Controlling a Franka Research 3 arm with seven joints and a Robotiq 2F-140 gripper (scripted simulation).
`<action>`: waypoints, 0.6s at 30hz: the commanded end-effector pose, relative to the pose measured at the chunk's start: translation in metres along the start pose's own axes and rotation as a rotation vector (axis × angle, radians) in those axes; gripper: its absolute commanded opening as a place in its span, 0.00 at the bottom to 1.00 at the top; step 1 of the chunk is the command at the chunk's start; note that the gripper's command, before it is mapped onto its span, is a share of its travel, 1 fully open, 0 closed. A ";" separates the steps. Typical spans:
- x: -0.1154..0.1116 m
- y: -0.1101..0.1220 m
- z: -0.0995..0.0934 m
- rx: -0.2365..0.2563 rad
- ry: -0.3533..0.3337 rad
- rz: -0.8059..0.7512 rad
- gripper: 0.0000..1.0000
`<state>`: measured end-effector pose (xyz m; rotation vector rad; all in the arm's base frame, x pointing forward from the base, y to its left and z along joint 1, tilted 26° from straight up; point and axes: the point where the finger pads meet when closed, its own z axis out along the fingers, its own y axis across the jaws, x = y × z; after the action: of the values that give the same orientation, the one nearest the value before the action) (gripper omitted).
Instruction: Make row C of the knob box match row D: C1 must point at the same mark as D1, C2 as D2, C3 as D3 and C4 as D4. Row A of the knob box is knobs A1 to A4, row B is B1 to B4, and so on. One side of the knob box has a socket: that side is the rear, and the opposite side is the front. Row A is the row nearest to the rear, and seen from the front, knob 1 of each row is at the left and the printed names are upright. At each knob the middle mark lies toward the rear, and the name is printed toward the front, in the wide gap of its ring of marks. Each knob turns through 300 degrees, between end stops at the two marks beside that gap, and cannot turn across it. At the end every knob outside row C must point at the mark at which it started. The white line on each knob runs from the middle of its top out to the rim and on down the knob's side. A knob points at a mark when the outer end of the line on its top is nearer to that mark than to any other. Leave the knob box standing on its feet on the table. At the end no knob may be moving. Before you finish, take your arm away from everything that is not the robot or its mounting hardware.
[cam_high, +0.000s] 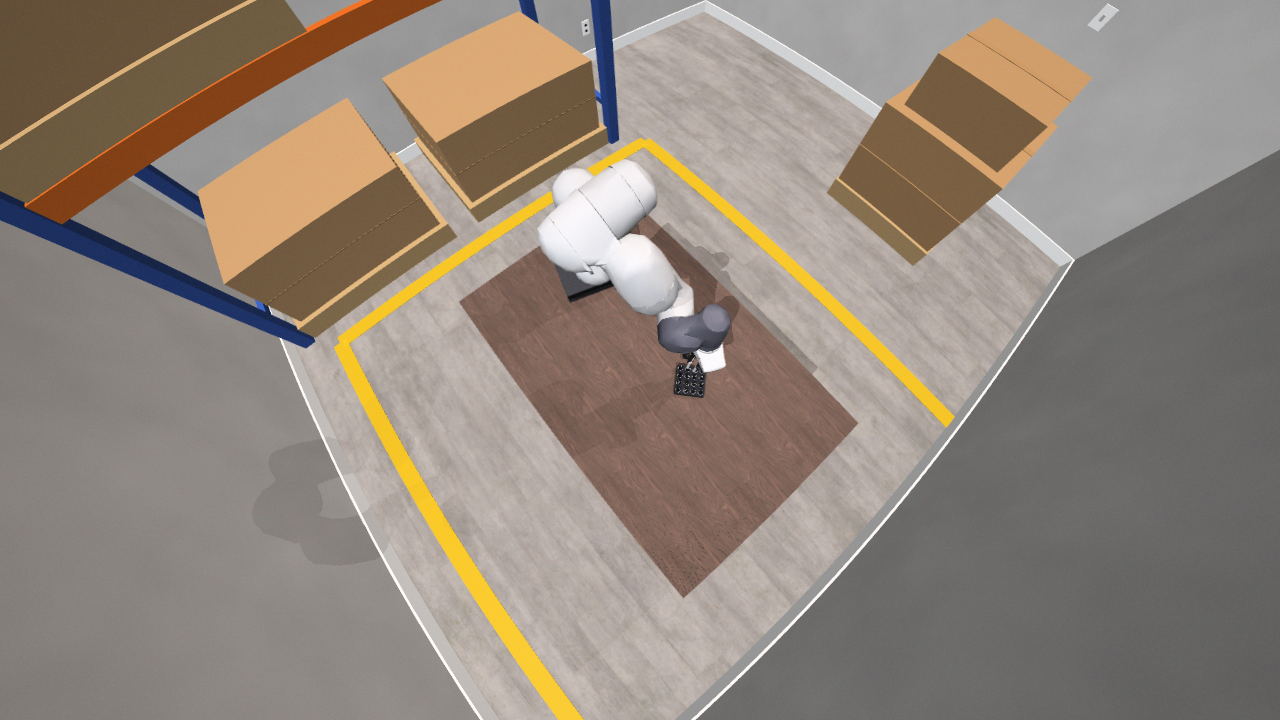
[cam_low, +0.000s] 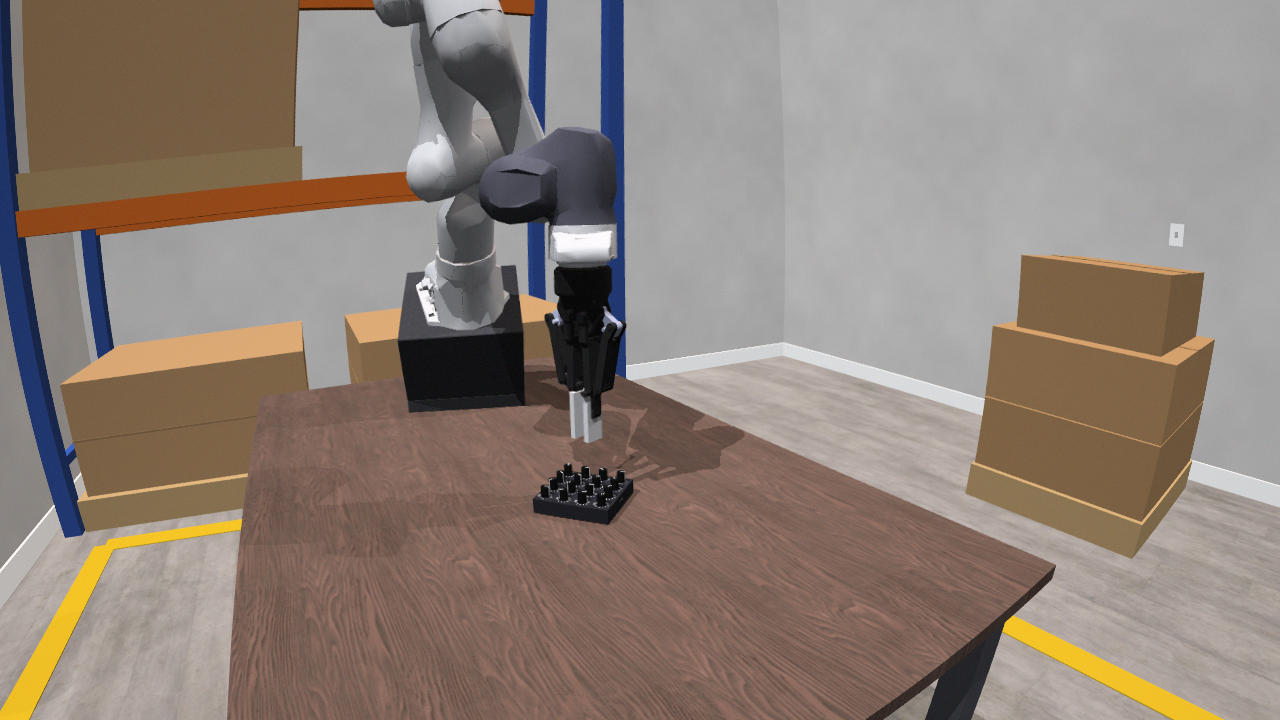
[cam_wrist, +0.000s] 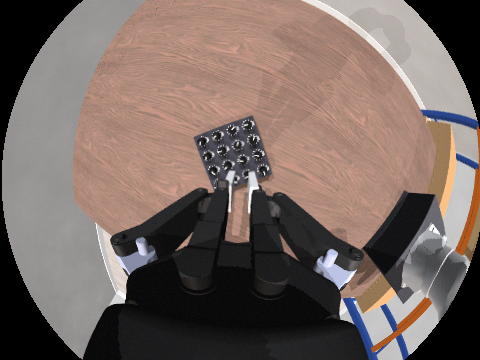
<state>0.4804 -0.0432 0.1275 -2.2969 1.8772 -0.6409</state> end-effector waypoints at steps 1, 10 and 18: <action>-0.001 0.001 0.000 0.012 0.015 0.155 0.12; -0.002 0.002 0.000 0.013 0.014 0.262 0.12; -0.002 0.003 0.000 0.013 0.012 0.408 0.12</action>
<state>0.4780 -0.0429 0.1274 -1.9918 2.1315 -0.5998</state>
